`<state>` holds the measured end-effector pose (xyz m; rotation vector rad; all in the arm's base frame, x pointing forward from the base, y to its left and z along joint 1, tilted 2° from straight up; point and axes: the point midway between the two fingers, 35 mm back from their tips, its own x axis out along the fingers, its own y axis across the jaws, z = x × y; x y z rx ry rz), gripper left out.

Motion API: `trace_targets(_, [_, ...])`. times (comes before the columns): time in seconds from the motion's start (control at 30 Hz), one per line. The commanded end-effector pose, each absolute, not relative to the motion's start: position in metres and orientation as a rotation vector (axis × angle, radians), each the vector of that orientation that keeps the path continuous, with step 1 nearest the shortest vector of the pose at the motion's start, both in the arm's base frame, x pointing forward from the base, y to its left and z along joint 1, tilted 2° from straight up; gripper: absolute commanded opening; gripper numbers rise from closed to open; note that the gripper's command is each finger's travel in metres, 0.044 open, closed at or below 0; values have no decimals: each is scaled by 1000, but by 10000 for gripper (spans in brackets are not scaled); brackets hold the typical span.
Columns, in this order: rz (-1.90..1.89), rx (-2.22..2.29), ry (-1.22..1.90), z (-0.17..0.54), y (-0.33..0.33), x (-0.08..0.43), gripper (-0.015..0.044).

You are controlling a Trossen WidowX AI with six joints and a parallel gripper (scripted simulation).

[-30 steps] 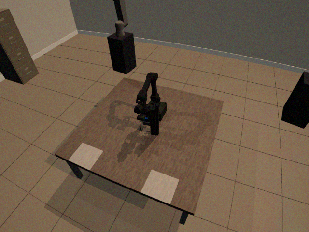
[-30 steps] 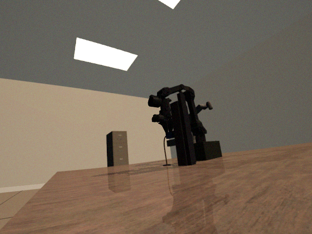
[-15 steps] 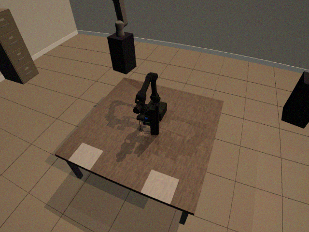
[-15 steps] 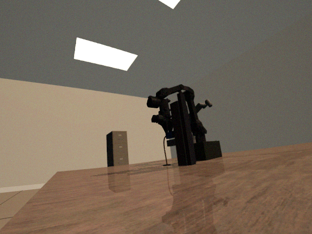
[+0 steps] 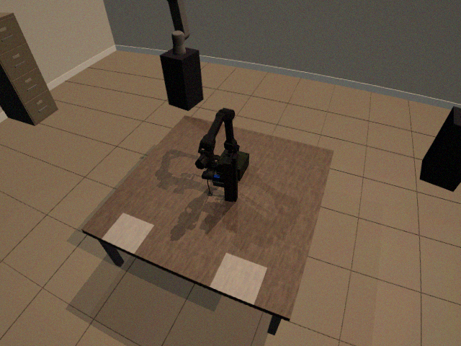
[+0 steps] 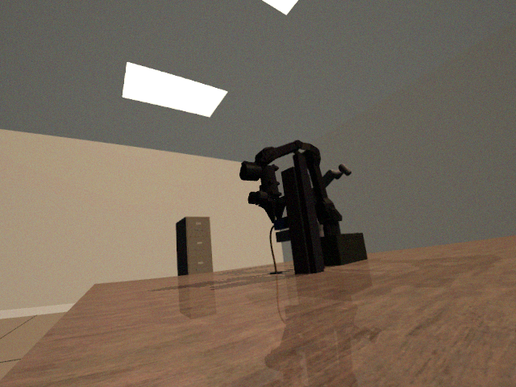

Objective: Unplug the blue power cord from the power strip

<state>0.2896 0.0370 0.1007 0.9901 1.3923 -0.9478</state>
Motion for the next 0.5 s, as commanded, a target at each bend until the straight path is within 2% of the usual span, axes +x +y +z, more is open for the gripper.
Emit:
trace_targets(0.0, [-1006,987,1318,102,5,298,0])
trace_targets(0.1, [-1006,987,1318,103,0,299,0])
trace_targets(0.3, [-998,980,1331,102,11,295,158])
trace_targets(0.47, [-998,980,1331,102,11,295,160])
